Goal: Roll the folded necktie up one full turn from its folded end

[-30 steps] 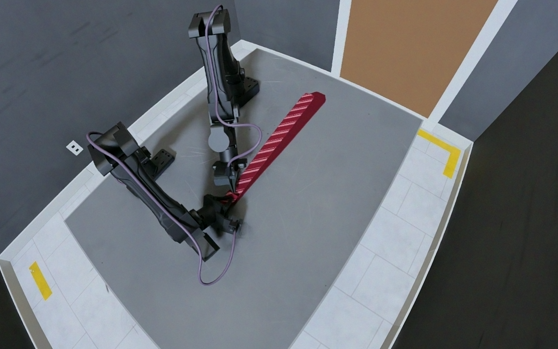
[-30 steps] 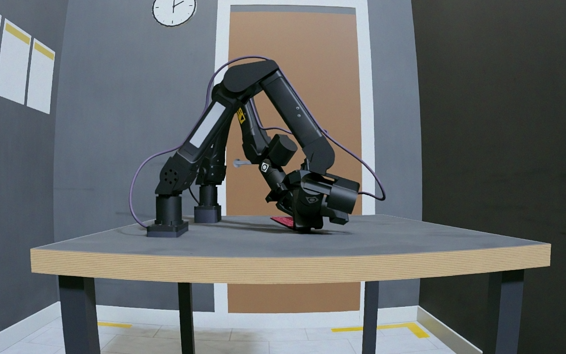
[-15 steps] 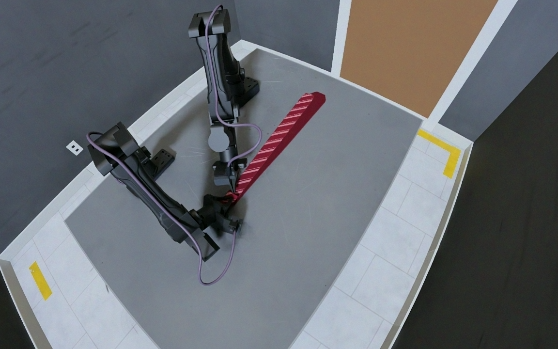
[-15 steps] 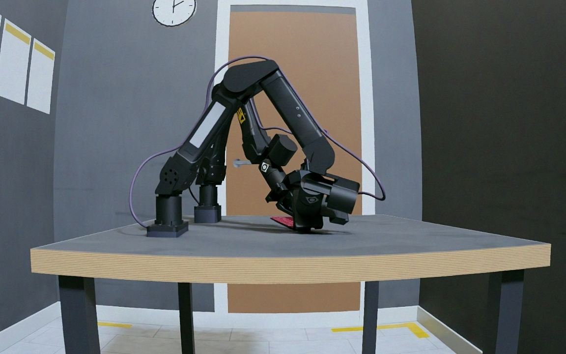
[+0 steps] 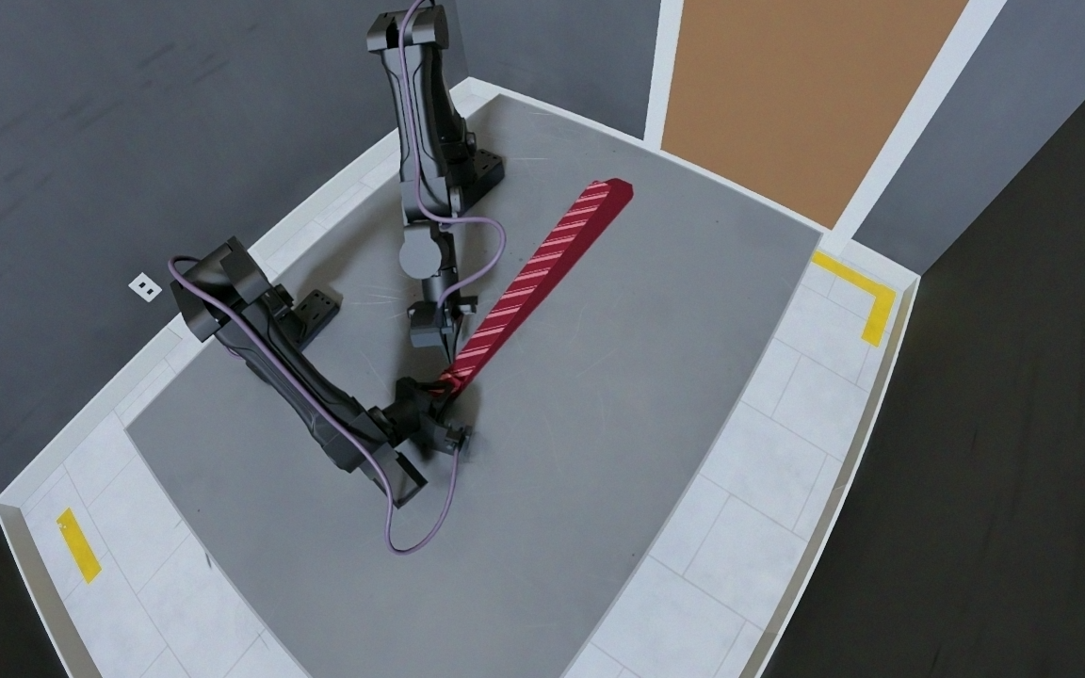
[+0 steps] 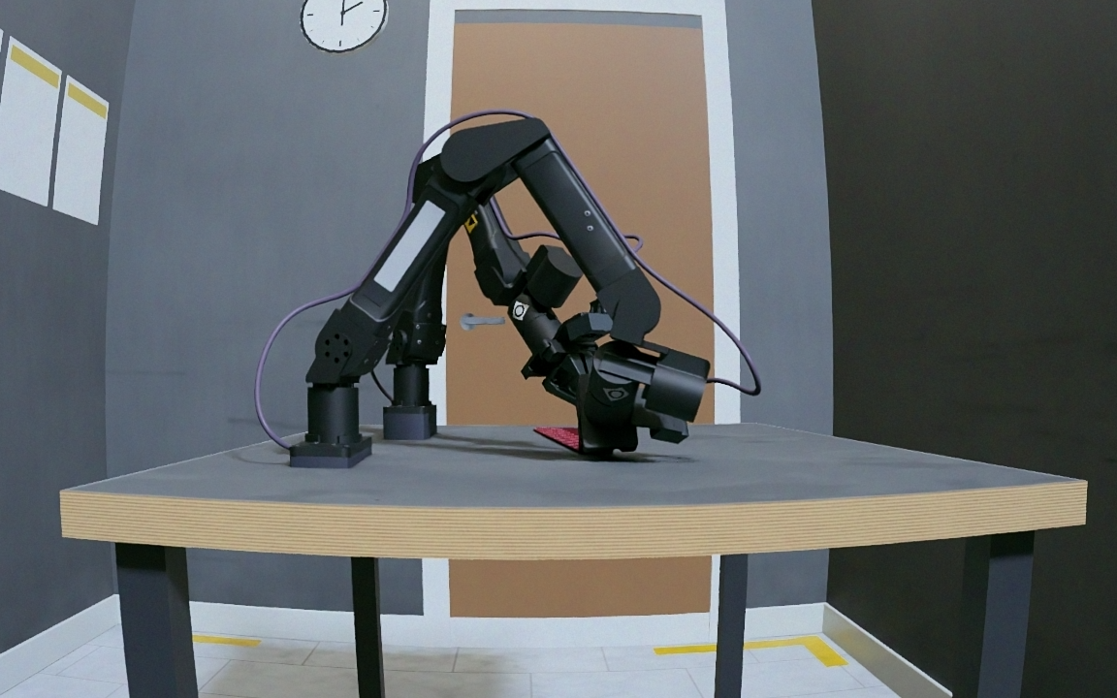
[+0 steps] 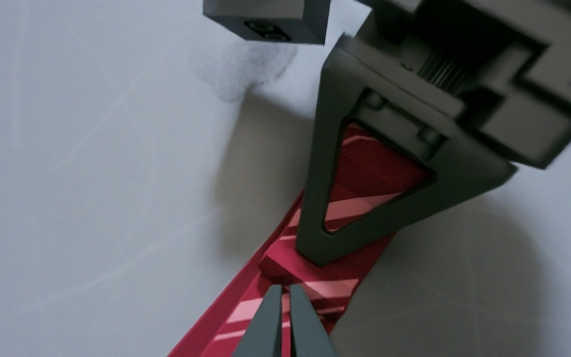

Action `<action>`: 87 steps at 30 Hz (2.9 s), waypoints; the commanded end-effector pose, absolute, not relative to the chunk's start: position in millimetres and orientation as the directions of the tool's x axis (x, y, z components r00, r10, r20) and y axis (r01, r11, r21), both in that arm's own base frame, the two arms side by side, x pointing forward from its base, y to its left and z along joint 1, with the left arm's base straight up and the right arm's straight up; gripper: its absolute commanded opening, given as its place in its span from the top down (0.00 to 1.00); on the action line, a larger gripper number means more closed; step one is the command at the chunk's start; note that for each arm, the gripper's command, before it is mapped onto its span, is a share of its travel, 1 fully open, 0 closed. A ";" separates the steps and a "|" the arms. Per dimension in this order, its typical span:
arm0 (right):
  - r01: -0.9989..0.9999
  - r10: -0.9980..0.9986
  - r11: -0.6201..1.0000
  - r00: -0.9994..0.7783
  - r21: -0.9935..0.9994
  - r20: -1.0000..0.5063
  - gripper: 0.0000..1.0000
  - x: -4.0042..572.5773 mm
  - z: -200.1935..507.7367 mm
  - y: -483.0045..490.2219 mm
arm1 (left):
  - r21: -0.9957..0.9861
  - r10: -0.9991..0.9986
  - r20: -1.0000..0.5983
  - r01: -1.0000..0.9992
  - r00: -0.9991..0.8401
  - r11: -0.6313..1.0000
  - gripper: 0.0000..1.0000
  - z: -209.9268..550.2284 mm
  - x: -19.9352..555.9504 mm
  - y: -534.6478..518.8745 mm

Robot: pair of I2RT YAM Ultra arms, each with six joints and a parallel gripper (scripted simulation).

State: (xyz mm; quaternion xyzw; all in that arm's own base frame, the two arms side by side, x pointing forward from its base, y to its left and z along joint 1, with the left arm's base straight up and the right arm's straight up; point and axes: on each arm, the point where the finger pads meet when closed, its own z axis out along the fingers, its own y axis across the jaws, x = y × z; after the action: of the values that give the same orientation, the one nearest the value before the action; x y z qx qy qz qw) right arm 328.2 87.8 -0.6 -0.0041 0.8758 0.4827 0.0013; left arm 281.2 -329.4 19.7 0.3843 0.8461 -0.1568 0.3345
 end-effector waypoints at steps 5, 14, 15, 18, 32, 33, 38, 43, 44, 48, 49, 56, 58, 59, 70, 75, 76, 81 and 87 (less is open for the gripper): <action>-0.025 -0.001 0.527 -1.000 0.849 -0.029 0.93 331.0 2.9 85.8 | -0.016 0.542 -0.680 0.749 -0.494 0.662 0.96 41.5 279.8 -318.1; -0.025 -0.001 0.527 -1.000 0.849 -0.029 0.94 331.2 2.9 78.9 | -0.016 0.538 -0.680 0.744 -0.498 0.668 0.96 56.1 279.4 -313.2; -0.025 -0.001 0.527 -1.000 0.849 -0.029 0.94 331.3 2.9 77.6 | -0.016 0.538 -0.680 0.744 -0.498 0.668 0.96 57.7 279.4 -312.6; -0.025 -0.001 0.527 -1.000 0.849 -0.029 0.94 331.4 2.9 73.4 | -0.016 0.537 -0.680 0.742 -0.499 0.670 0.96 61.9 279.3 -311.2; -0.025 -0.001 0.527 -1.000 0.849 -0.029 0.91 331.7 2.9 65.1 | -0.008 0.517 -0.696 0.726 -0.498 0.688 0.87 75.3 282.3 -301.6; -0.025 -0.001 0.527 -1.000 0.849 -0.029 0.91 331.7 2.9 65.1 | -0.005 0.511 -0.702 0.721 -0.496 0.693 0.86 78.6 283.4 -298.8; -0.025 -0.001 0.527 -1.000 0.849 -0.029 0.89 331.7 2.9 65.1 | 0.013 0.467 -0.739 0.683 -0.486 0.731 0.78 101.7 290.7 -279.1; -0.025 -0.001 0.527 -1.000 0.849 -0.029 0.87 331.7 2.9 65.1 | 0.025 0.432 -0.767 0.651 -0.475 0.759 0.73 119.9 296.5 -263.6; -0.025 -0.001 0.528 -1.000 0.849 -0.029 0.87 331.7 2.9 65.1 | 0.029 0.419 -0.776 0.639 -0.470 0.769 0.71 126.6 298.6 -258.0; -0.025 -0.001 0.540 -1.000 0.841 -0.029 0.87 331.7 3.0 65.2 | 0.043 0.363 -0.818 0.583 -0.446 0.811 0.65 155.8 308.0 -233.1; -0.025 -0.001 0.545 -1.000 0.838 -0.029 0.87 331.7 3.1 65.3 | 0.046 0.349 -0.829 0.568 -0.438 0.822 0.63 163.6 310.5 -226.5; -0.024 -0.001 0.605 -1.000 0.796 -0.029 0.87 331.7 3.8 65.7 | 0.057 0.239 -0.899 0.445 -0.367 0.894 0.52 222.2 329.1 -176.6; -0.023 -0.001 0.628 -1.000 0.778 -0.029 0.87 331.7 4.1 65.9 | 0.056 0.208 -0.917 0.406 -0.341 0.912 0.48 239.6 334.7 -161.9; -0.023 -0.001 0.628 -1.000 0.778 -0.029 0.87 331.7 4.1 65.9 | 0.056 0.208 -0.917 0.406 -0.341 0.912 0.48 239.6 334.7 -161.9; -0.020 -0.001 0.764 -1.000 0.645 -0.029 0.87 331.7 5.7 67.3 | 0.028 0.070 -0.979 0.215 -0.194 0.976 0.32 323.5 361.4 -90.6; -0.017 -0.001 0.835 -1.000 0.550 -0.029 0.87 331.7 6.5 68.4 | 0.003 0.019 -0.993 0.132 -0.120 0.991 0.24 359.3 372.9 -60.1; -0.017 -0.001 0.835 -1.000 0.550 -0.029 0.87 331.7 6.5 68.4 | 0.003 0.019 -0.993 0.132 -0.120 0.991 0.24 359.3 372.9 -60.1; -0.014 -0.001 0.886 -1.000 0.463 -0.029 0.87 331.7 7.2 69.4 | -0.016 -0.011 -0.998 0.079 -0.069 0.997 0.18 382.9 380.4 -40.0; -0.010 0.000 0.949 -1.000 0.315 -0.031 0.87 331.7 8.0 71.0 | -0.039 -0.039 -0.999 0.025 -0.015 0.999 0.08 406.9 388.0 -19.6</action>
State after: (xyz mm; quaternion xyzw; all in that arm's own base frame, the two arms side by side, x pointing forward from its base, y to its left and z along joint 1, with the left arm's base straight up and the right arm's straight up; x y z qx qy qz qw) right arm 327.7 74.4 5.8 -0.0114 0.9766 0.2149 0.0013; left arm 384.5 -22.7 378.1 0.0051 0.7358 -0.0119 0.6771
